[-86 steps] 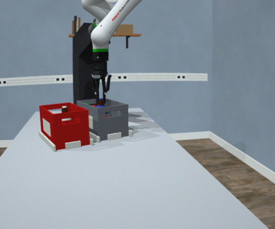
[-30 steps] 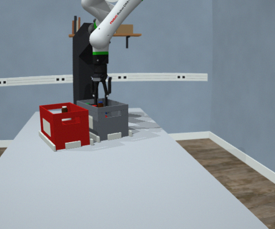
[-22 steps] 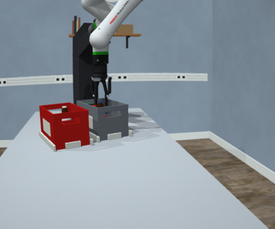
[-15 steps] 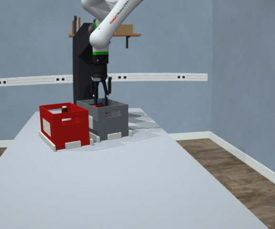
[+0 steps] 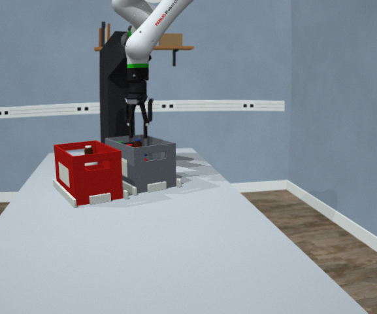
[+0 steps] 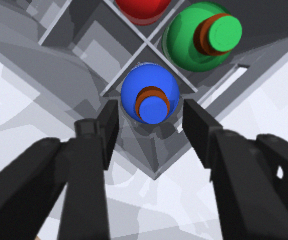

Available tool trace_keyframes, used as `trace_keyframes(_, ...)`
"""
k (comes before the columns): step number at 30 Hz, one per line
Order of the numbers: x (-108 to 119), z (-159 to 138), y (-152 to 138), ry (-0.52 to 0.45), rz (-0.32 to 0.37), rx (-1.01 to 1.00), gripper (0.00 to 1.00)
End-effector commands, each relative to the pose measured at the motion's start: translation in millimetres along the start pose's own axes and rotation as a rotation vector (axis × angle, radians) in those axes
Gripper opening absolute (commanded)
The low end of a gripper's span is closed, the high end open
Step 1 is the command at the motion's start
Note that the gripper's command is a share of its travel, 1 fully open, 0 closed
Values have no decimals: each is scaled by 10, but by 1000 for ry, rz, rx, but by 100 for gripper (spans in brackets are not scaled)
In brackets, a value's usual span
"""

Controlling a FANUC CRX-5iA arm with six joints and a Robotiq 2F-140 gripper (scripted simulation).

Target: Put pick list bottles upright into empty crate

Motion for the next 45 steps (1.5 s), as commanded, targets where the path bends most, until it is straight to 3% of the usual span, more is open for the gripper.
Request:
trace_keyframes(1,103,5,-2,-1,-1,0,44)
trace_keyframes(13,423,6,-3,-1,-1,0,44)
trace_keyframes(25,553,6,-3,-1,-1,0,44)
trace_keyframes(45,865,-177,-810,-1,-1,0,44)
Point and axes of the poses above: the point where the finger pads meet when closed, its own x axis back along the fingers, its own y axis across the jaws, z = x × y, the point moved 9 cm from there along x, back along the fingers, and after that the axes turned 1 degree about x, right-handed, at the moved point
